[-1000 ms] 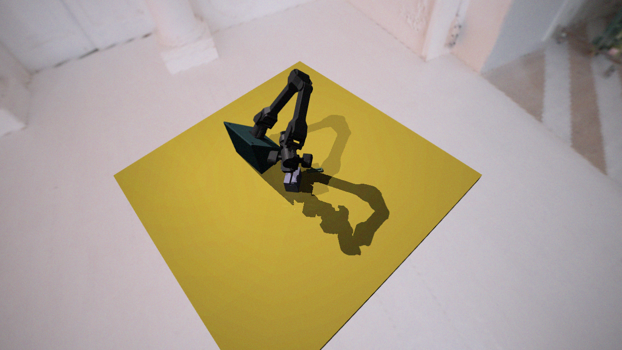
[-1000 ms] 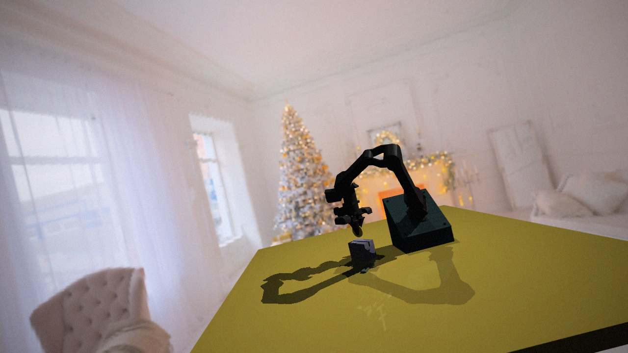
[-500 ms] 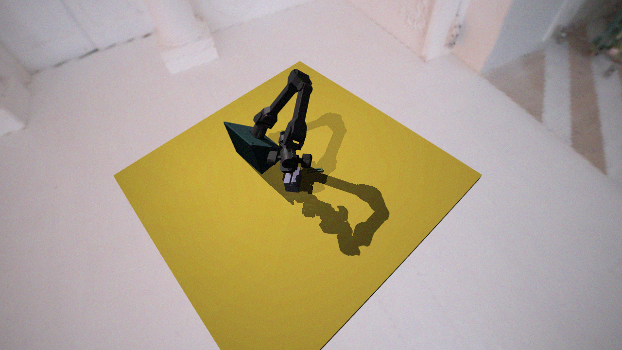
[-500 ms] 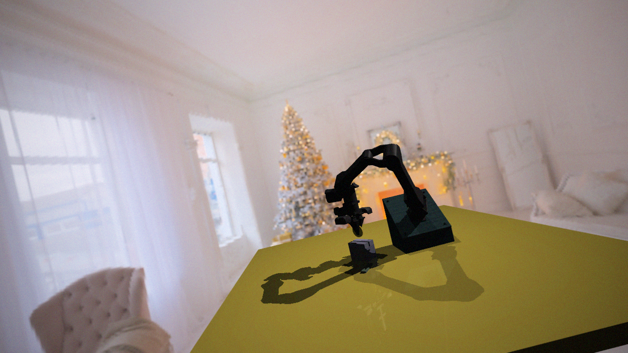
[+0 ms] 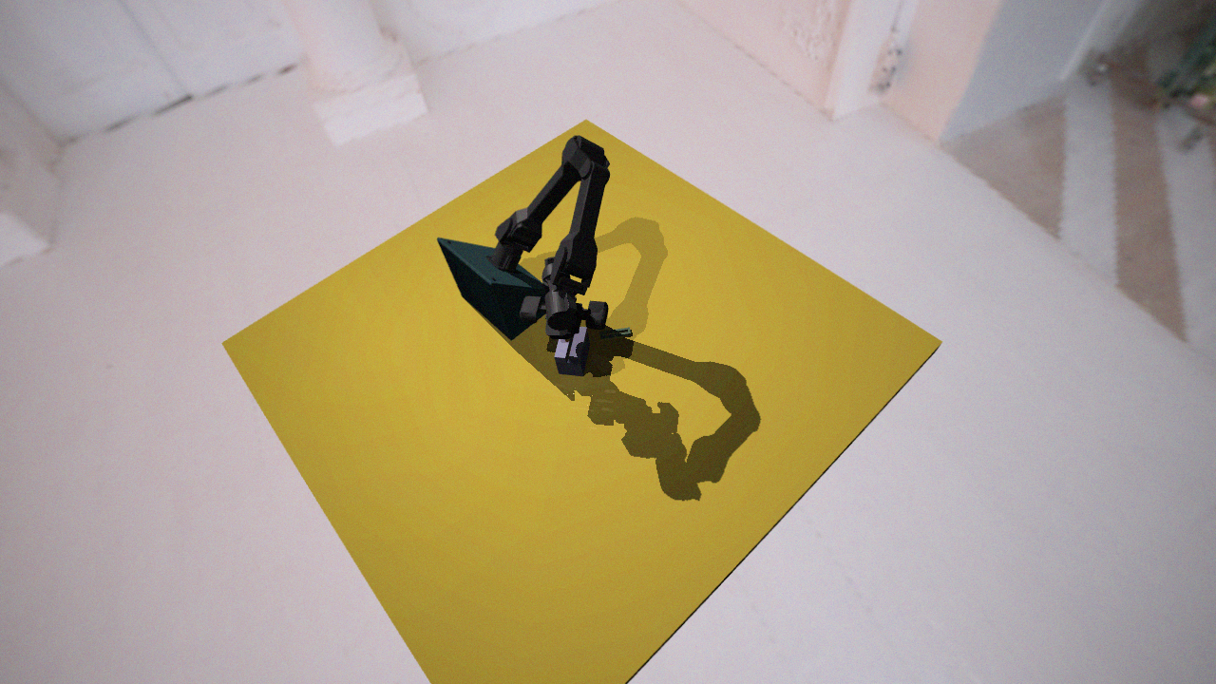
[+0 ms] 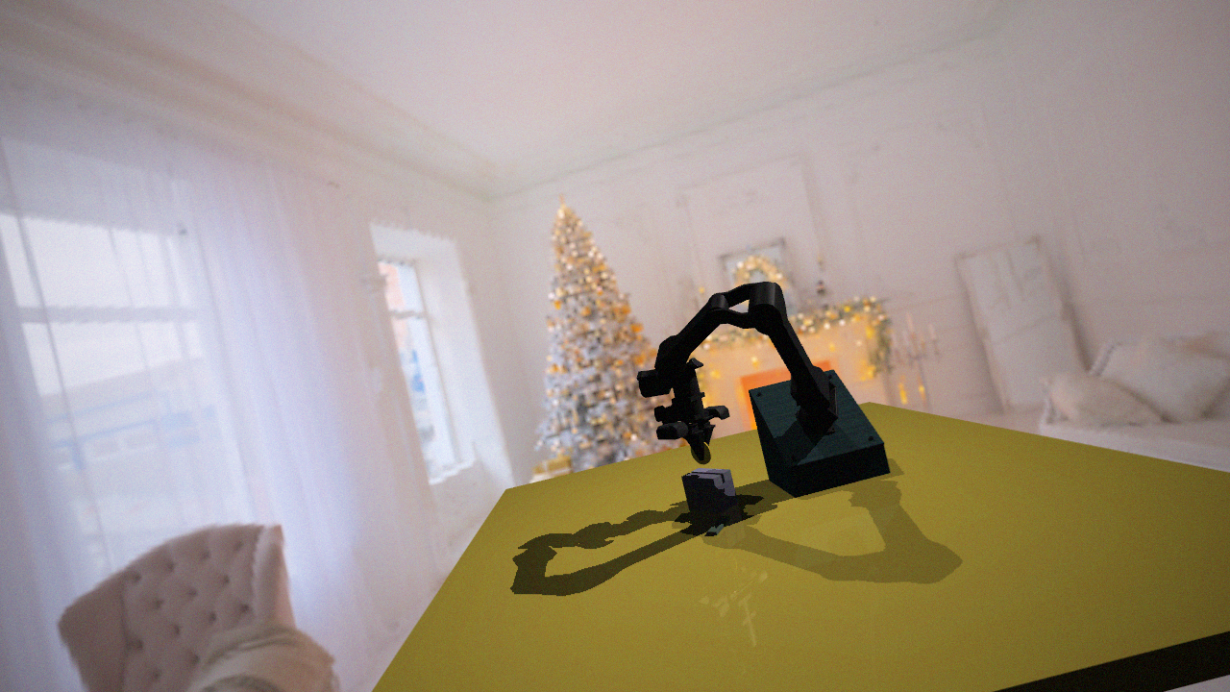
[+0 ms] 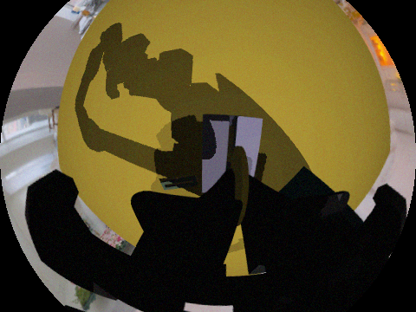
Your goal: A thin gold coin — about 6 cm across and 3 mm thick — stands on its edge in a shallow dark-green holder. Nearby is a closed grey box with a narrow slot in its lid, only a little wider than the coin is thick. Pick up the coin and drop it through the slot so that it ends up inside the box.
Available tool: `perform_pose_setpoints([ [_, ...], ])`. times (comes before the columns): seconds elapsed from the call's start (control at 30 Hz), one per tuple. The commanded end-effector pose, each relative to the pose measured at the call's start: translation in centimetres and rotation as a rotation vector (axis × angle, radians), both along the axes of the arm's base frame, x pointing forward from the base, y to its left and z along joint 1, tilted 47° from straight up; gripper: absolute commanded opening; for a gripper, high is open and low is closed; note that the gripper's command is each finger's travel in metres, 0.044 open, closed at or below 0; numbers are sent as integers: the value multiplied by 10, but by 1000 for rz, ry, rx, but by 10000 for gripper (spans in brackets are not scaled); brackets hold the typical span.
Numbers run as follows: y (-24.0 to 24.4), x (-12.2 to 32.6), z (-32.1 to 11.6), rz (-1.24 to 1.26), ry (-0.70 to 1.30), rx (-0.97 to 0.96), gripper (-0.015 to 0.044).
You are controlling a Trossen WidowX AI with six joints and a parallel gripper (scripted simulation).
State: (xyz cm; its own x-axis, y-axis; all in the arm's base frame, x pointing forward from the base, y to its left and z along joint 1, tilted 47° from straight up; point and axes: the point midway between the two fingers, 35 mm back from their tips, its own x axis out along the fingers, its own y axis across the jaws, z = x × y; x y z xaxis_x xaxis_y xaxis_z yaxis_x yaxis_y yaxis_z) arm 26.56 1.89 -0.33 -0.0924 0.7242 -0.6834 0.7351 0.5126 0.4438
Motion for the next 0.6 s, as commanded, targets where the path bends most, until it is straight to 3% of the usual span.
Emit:
perform_pose_setpoints([
  [0.0, 0, 0, 0, 0, 0, 0, 0],
  [0.57, 5, 0, -5, -4, 4, -1, 0],
])
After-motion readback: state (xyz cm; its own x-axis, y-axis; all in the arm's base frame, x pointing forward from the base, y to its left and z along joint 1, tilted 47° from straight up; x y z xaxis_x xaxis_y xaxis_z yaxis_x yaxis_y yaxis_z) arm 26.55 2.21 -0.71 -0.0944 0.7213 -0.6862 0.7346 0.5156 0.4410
